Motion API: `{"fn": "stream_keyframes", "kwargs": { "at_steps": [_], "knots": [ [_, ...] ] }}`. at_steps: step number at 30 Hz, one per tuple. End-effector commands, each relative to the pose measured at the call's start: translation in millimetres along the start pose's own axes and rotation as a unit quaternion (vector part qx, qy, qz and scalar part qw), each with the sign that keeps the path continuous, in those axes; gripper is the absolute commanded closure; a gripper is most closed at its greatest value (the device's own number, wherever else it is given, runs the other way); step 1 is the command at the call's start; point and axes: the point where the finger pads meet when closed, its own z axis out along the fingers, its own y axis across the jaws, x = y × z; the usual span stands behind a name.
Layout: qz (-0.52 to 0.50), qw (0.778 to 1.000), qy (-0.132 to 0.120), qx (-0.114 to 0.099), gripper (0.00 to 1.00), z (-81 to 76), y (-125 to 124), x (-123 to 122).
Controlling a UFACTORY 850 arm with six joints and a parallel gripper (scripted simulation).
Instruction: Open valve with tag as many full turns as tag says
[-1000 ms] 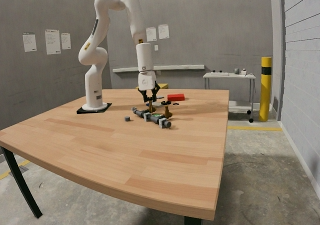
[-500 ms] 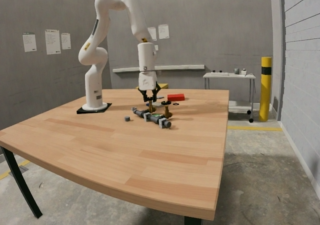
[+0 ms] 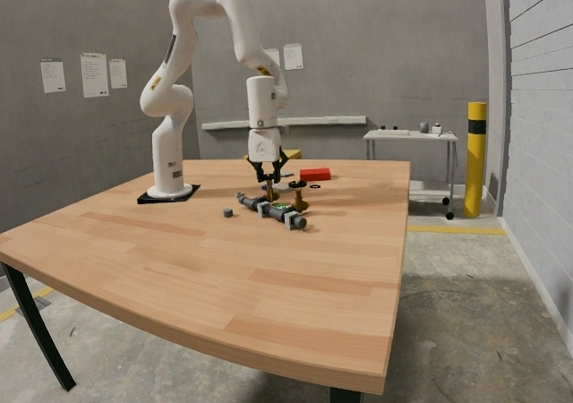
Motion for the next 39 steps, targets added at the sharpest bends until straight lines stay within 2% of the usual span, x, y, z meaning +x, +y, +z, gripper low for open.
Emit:
{"fn": "stream_keyframes", "kwargs": {
  "at_steps": [1,2,3,31,39],
  "knots": [
    [-0.001,1.000,0.007,0.000,1.00,-0.7,0.9,-0.5],
    [-0.001,1.000,0.007,0.000,1.00,-0.7,0.9,-0.5],
    [-0.001,1.000,0.007,0.000,0.00,-0.7,0.9,-0.5],
    [0.002,1.000,0.007,0.000,0.00,-0.7,0.9,-0.5],
    [0.066,0.998,0.007,0.000,0.00,-0.7,0.9,-0.5]
  ]
}}
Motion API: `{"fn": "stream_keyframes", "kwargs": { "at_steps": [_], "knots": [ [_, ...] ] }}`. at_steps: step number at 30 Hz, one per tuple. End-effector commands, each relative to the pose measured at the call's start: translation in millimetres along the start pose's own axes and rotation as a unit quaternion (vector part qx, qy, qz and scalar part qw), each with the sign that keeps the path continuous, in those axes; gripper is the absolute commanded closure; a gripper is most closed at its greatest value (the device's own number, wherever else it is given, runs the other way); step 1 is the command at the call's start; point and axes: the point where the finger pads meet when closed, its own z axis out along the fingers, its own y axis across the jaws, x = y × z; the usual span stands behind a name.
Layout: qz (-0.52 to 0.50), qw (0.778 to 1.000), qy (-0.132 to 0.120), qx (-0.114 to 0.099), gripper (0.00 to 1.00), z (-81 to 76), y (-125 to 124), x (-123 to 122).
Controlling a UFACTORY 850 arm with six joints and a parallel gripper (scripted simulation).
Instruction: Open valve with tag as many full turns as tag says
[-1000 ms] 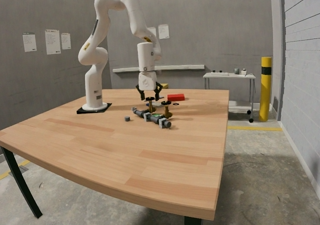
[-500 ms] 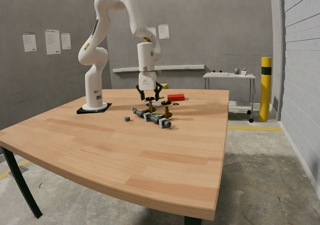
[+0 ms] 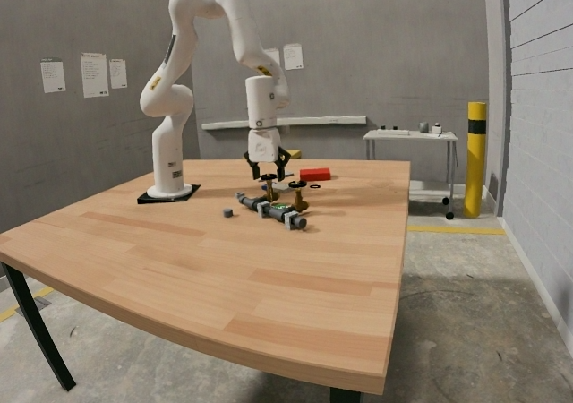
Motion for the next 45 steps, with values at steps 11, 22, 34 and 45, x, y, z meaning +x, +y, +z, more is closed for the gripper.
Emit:
{"fn": "stream_keyframes", "kwargs": {
  "at_steps": [11,22,34,45],
  "knots": [
    [0.246,0.969,-0.001,-0.001,0.00,-0.7,1.0,0.1],
    [0.519,0.855,0.012,-0.002,0.00,-0.7,1.0,0.1],
    [0.745,0.667,0.028,0.000,0.00,-0.7,1.0,0.1],
    [0.895,0.445,0.036,0.003,0.00,-0.7,1.0,0.1]
  ]
}}
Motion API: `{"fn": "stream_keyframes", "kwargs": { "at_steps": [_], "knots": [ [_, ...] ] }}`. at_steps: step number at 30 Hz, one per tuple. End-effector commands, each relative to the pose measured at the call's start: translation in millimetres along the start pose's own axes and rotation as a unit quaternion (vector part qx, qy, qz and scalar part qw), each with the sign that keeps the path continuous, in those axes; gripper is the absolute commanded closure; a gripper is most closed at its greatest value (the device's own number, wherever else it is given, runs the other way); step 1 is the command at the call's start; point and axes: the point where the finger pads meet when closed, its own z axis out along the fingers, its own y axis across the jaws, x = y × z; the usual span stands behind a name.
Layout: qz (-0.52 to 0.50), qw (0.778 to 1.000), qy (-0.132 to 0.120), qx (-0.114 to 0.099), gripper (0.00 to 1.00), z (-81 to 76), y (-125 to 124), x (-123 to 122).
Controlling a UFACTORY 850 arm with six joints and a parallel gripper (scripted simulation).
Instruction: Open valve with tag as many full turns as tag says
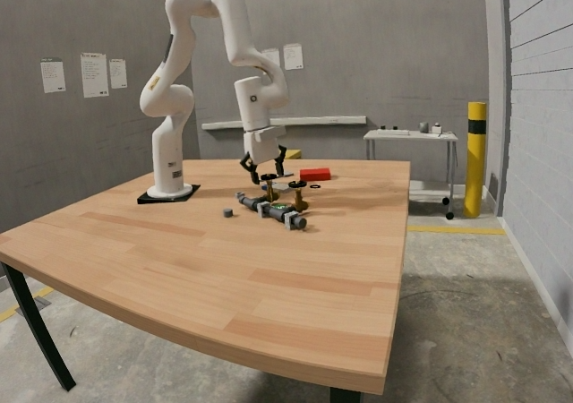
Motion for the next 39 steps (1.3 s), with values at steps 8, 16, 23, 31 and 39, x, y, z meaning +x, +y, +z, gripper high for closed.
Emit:
{"fn": "stream_keyframes", "kwargs": {
  "at_steps": [8,16,23,31,39],
  "knots": [
    [0.313,0.949,0.005,-0.028,0.00,-0.6,-0.9,0.9],
    [0.439,0.897,0.001,-0.057,0.00,-0.6,-0.9,0.9],
    [0.439,0.897,0.001,-0.057,0.00,-0.6,-0.9,0.9],
    [0.439,0.897,0.001,-0.057,0.00,-0.6,-0.9,0.9],
    [0.439,0.897,0.001,-0.057,0.00,-0.6,-0.9,0.9]
  ]
}}
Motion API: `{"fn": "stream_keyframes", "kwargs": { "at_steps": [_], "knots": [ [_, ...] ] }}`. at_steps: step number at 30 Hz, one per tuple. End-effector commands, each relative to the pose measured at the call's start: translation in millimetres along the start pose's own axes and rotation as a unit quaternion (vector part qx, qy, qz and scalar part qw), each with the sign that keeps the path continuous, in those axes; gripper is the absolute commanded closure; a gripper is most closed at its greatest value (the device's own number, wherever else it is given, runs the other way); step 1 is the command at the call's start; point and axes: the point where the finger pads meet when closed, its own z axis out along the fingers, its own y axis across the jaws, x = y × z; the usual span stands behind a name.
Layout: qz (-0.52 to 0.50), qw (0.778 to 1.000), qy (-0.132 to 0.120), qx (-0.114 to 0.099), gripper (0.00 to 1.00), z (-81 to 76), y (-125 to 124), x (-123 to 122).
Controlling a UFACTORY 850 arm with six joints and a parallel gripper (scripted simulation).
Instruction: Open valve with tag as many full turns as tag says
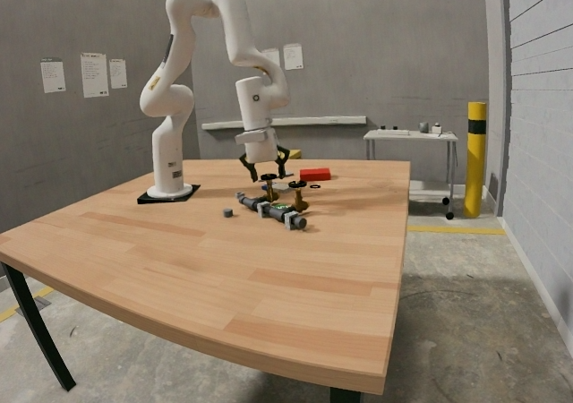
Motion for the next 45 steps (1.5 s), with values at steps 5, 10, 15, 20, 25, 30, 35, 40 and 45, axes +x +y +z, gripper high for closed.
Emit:
{"fn": "stream_keyframes", "kwargs": {
  "at_steps": [5,10,15,20,25,30,35,40,45],
  "knots": [
    [0.003,0.999,0.018,-0.047,0.00,-0.9,-1.6,-0.1],
    [0.003,0.999,0.018,-0.047,0.00,-0.9,-1.6,-0.1],
    [0.003,0.999,0.018,-0.047,0.00,-0.9,-1.6,-0.1],
    [0.003,0.999,0.018,-0.047,0.00,-0.9,-1.6,-0.1],
    [0.003,0.999,0.018,-0.047,0.00,-0.9,-1.6,-0.1],
    [0.003,0.999,0.018,-0.047,1.00,-0.9,-1.6,-0.1],
    [0.003,0.999,0.018,-0.047,1.00,-0.9,-1.6,-0.1],
    [0.003,0.999,0.018,-0.047,1.00,-0.9,-1.6,-0.1],
    [0.003,0.999,0.018,-0.047,1.00,-0.9,-1.6,-0.1]
  ]
}}
